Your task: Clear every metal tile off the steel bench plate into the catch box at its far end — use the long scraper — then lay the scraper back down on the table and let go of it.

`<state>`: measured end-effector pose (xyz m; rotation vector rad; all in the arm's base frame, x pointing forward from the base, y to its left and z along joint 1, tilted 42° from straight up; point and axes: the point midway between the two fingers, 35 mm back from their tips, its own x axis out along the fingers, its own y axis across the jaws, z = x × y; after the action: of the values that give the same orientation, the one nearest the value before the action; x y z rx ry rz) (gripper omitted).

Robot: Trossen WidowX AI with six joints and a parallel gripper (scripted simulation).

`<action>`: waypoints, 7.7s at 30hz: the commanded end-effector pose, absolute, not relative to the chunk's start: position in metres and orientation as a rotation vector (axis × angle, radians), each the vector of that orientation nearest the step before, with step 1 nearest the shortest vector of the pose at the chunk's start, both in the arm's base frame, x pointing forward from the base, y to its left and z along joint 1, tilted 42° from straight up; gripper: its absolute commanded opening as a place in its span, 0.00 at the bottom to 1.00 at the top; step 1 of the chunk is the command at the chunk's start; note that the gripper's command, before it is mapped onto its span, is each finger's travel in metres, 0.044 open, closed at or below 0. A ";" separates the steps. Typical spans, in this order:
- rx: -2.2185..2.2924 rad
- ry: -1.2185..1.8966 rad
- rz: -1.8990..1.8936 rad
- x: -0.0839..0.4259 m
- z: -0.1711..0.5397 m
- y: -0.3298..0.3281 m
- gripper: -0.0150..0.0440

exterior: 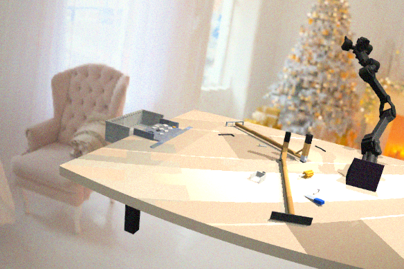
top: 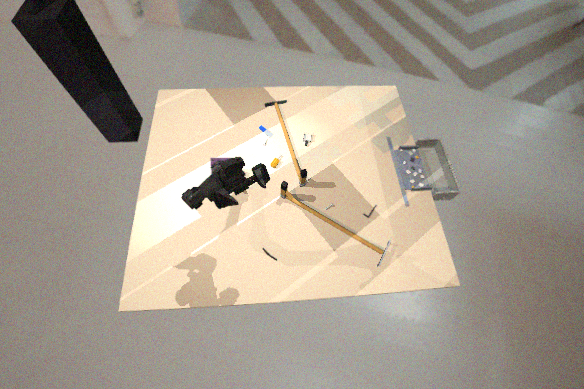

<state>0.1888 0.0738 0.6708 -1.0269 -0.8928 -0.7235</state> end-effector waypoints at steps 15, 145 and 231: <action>-1.065 -0.994 -0.803 0.148 0.722 0.060 1.00; -1.147 -1.052 -0.202 0.229 0.741 0.185 0.25; -1.059 -0.422 0.499 0.393 0.513 0.362 0.25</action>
<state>0.3881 0.3560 0.5248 -1.0605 -0.4525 0.4838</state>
